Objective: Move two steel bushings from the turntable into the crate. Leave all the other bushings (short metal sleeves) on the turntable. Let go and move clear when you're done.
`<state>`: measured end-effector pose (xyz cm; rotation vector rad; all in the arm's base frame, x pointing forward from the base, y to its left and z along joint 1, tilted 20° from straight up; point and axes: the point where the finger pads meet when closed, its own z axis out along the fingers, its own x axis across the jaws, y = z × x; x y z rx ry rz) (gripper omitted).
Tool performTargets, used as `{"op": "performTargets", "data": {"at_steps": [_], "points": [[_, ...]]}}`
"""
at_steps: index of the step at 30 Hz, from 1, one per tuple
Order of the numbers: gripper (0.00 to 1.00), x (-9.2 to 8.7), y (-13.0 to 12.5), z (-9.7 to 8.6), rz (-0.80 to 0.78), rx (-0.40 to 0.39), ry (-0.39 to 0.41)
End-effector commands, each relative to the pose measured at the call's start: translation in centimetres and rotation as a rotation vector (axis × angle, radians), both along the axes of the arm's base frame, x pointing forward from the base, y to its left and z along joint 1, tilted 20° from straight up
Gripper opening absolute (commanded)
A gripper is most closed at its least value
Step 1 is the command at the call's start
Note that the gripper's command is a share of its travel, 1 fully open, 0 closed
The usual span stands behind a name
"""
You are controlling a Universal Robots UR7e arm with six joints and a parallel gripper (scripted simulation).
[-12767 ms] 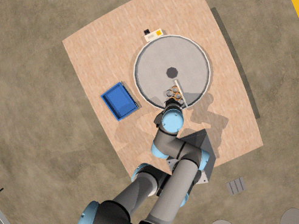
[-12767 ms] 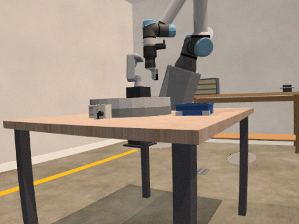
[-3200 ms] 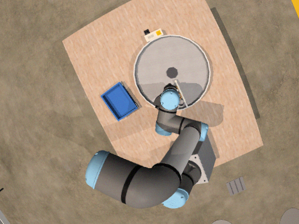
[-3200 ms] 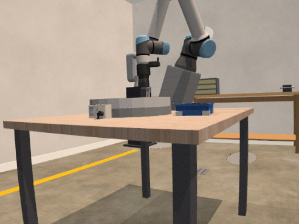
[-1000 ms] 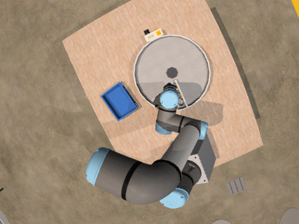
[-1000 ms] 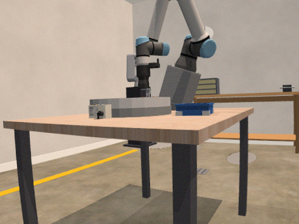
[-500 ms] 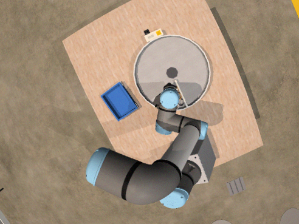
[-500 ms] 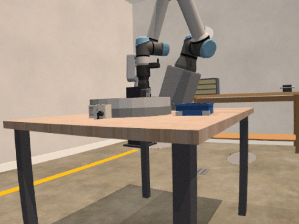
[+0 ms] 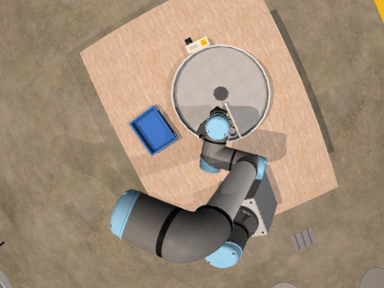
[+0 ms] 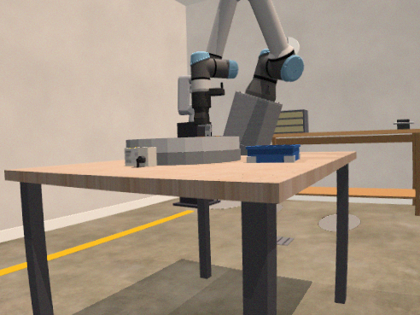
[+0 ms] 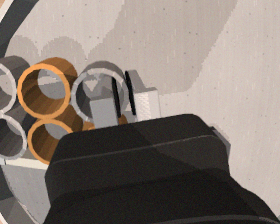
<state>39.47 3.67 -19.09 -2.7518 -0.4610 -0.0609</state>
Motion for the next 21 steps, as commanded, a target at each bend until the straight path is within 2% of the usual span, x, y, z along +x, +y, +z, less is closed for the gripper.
{"op": "performTargets", "data": {"at_steps": [1,21], "points": [[0.00,0.04,-0.03,0.03,0.000,-0.001,-0.001],[0.00,0.32,0.06,0.06,0.000,-0.001,-0.001]]}}
